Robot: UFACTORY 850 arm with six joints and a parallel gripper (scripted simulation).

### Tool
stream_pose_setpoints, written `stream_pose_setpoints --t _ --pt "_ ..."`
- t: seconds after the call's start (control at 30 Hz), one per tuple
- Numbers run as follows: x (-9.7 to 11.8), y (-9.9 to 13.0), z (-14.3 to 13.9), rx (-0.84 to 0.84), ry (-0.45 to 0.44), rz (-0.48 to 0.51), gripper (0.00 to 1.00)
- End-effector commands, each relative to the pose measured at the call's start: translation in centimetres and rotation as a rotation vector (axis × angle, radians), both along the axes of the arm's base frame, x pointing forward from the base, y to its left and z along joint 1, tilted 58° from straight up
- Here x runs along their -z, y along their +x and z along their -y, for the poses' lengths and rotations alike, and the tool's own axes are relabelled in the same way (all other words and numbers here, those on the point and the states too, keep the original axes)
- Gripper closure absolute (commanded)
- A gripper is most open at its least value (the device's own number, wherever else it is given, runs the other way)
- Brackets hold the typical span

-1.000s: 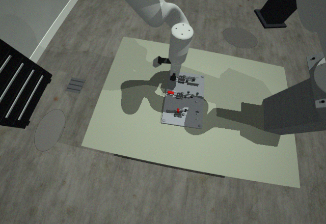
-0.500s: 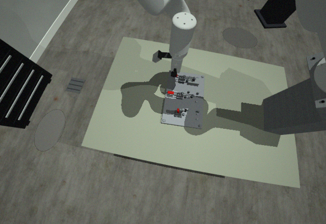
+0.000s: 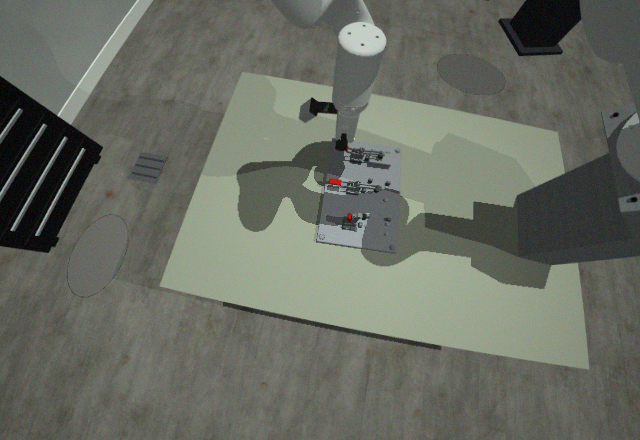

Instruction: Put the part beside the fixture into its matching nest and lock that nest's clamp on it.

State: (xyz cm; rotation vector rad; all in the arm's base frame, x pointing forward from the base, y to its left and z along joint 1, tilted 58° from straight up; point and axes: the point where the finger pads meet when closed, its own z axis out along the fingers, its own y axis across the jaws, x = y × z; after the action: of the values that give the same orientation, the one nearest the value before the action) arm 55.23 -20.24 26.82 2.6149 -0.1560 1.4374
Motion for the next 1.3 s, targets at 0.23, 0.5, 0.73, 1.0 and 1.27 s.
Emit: stream_pose_setpoints --t 0.23,0.5,0.73,1.0,1.27 --pt "-0.03 -0.01 0.01 0.0 0.0 0.0 1.0" --pt "-0.03 -0.01 0.01 0.0 0.0 0.0 1.0" --pt "-0.03 -0.01 0.01 0.0 0.0 0.0 1.0" --pt "-0.03 -0.01 0.01 0.0 0.0 0.0 1.0" --pt "-0.02 -0.01 0.0 0.0 0.0 0.0 1.0"
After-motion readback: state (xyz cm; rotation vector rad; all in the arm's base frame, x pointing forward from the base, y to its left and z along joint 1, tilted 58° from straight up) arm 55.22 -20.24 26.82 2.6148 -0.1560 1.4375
